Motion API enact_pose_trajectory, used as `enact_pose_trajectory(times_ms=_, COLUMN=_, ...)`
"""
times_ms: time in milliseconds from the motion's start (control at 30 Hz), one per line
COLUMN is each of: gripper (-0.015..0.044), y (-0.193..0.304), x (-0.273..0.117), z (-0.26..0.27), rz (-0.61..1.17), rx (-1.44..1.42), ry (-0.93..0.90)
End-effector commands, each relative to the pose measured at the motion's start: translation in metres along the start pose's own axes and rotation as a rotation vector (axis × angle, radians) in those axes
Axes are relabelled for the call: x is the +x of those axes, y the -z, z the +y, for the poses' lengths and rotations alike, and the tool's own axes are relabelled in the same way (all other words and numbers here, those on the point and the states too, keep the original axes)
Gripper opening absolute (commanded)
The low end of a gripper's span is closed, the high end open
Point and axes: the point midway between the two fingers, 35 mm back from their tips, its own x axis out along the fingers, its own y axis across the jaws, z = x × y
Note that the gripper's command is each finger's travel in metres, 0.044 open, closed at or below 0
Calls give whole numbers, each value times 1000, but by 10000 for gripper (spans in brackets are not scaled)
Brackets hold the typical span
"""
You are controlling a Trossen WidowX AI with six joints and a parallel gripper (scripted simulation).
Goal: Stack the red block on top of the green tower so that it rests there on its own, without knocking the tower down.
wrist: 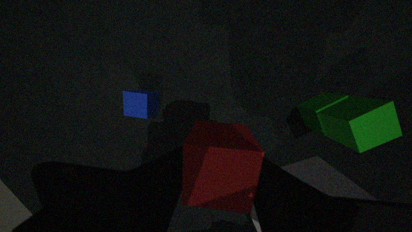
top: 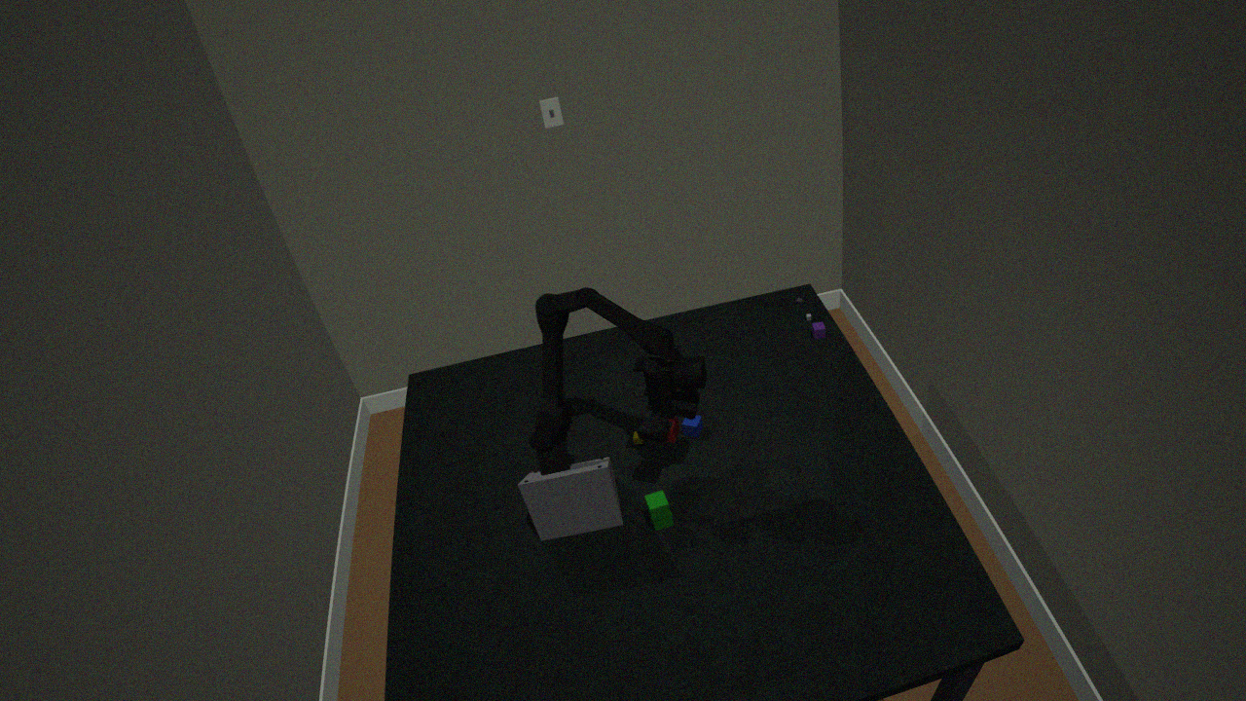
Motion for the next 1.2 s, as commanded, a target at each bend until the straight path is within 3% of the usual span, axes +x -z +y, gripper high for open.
enact_pose_trajectory(times_ms=0, gripper=0, y=-8, x=-2, z=-19, rz=-1, rx=5, ry=11)
enact_pose_trajectory(times_ms=767, gripper=0, y=-22, x=-2, z=-163, rz=2, rx=5, ry=14)
enact_pose_trajectory(times_ms=1167, gripper=0, y=-21, x=13, z=-167, rz=3, rx=4, ry=12)
